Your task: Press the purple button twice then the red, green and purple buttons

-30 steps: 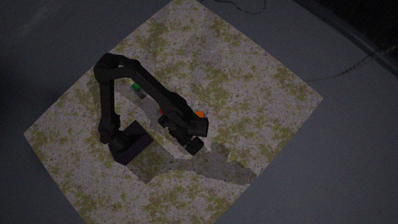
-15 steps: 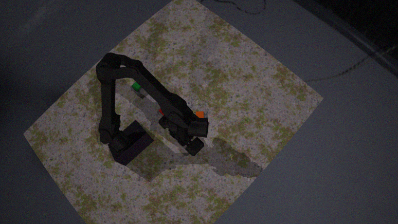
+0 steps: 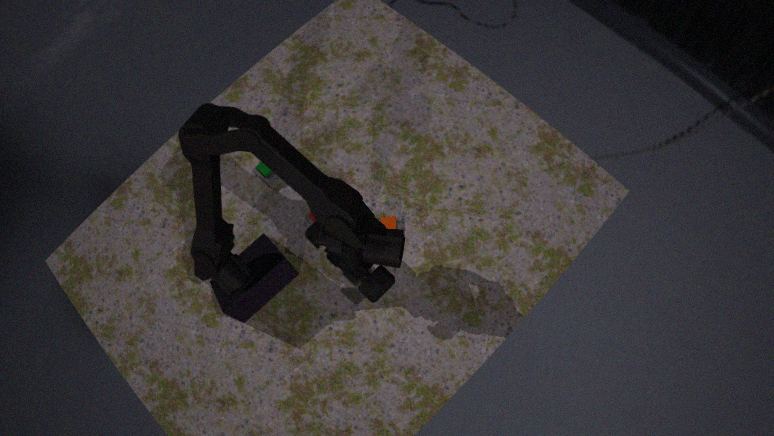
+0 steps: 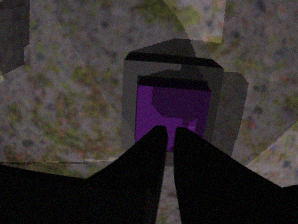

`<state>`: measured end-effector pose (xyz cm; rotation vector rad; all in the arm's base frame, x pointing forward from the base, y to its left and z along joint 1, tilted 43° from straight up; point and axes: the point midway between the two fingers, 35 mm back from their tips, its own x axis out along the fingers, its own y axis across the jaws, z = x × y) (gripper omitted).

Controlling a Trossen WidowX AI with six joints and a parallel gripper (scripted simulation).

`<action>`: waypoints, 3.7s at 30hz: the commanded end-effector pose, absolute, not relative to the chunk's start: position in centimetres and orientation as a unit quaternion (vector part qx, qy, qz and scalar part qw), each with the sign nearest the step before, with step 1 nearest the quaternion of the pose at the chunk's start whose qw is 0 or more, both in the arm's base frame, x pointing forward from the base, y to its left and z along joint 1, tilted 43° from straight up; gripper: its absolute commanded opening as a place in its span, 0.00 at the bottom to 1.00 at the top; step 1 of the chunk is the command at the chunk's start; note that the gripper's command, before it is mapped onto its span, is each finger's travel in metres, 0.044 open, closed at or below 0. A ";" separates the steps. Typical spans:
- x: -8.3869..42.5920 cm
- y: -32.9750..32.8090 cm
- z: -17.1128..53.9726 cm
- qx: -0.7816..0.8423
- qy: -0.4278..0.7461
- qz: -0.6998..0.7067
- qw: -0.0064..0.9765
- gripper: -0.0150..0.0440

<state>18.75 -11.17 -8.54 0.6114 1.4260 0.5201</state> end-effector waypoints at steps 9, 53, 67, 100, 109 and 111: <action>18.2 -16.3 -3.0 0.268 0.636 0.230 0.686 0.29; 22.2 -0.7 0.8 0.272 0.634 0.234 0.685 0.29; 22.3 0.6 -0.6 0.273 0.634 0.235 0.685 0.29; 21.5 -5.9 6.5 0.272 0.635 0.233 0.685 0.29; 23.0 -1.0 11.2 0.266 0.638 0.223 0.688 0.29; 23.0 1.5 13.4 0.266 0.637 0.223 0.688 0.29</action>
